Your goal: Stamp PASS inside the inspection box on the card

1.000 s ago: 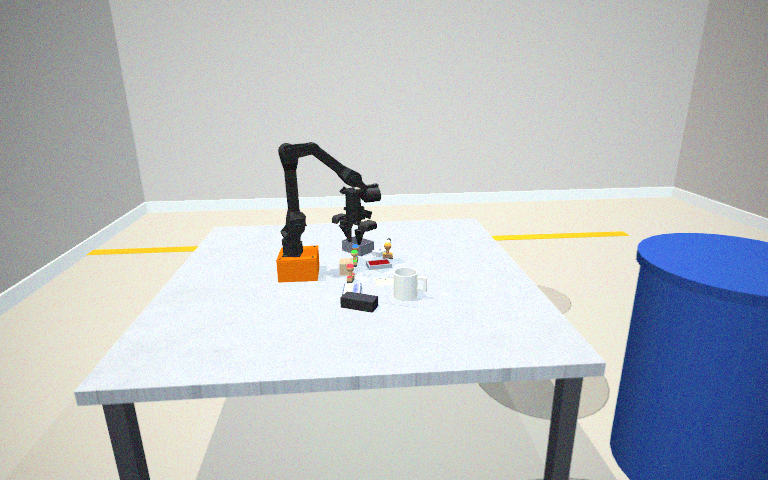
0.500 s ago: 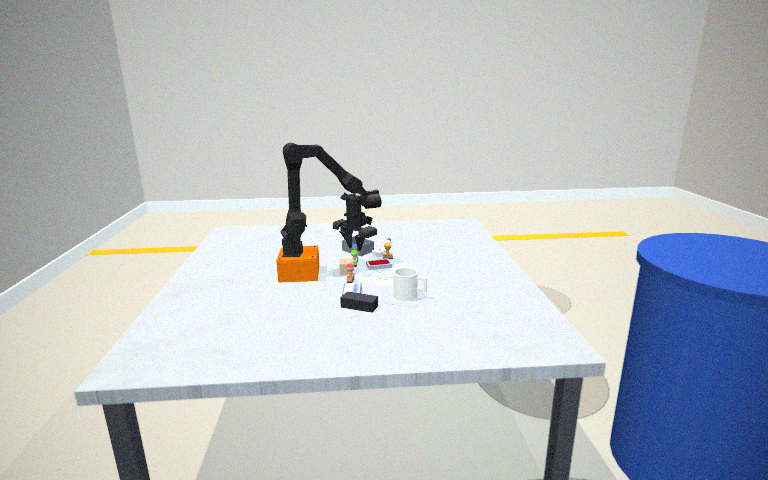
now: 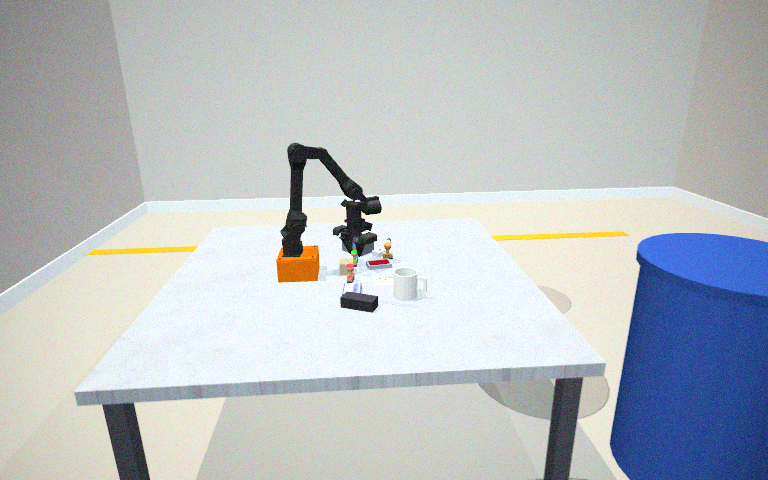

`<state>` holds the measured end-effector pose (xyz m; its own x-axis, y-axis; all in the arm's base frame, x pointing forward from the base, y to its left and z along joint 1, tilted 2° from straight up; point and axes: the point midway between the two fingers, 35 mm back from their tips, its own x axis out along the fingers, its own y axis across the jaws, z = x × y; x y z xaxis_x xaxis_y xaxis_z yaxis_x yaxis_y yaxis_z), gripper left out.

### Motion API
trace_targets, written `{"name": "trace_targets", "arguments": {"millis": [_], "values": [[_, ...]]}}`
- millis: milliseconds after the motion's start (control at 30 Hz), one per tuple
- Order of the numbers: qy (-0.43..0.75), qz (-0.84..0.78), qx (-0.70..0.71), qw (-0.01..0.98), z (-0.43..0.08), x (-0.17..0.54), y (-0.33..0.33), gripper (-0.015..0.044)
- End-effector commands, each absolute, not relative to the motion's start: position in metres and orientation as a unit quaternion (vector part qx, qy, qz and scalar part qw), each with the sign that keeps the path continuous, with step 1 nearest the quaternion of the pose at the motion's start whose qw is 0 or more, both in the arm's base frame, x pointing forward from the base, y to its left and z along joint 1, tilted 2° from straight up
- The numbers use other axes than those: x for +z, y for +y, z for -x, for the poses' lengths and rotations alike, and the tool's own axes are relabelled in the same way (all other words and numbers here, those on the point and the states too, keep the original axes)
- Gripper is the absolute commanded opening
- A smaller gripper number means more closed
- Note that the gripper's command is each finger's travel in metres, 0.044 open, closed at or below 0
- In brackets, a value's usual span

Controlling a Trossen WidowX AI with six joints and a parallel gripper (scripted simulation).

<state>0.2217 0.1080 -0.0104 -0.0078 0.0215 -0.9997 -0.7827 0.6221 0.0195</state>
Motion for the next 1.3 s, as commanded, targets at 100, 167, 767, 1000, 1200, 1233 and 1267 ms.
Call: {"name": "trace_targets", "arguments": {"millis": [100, 167, 767, 1000, 1200, 1233, 1267], "values": [[0.637, 0.3, 0.313, 0.638, -0.22, -0.022, 0.107, 0.0214], [0.637, 0.3, 0.313, 0.638, -0.22, -0.025, 0.107, 0.0214], [0.637, 0.299, 0.315, 0.637, -0.219, -0.03, 0.107, 0.014], [0.637, 0.299, 0.315, 0.637, -0.219, -0.03, 0.107, 0.0094], [0.637, 0.299, 0.315, 0.637, -0.219, -0.029, 0.107, 0.0014], [0.637, 0.299, 0.315, 0.637, -0.219, -0.029, 0.107, 0.0], [0.637, 0.299, 0.315, 0.637, -0.219, -0.028, 0.107, 0.0]]}}
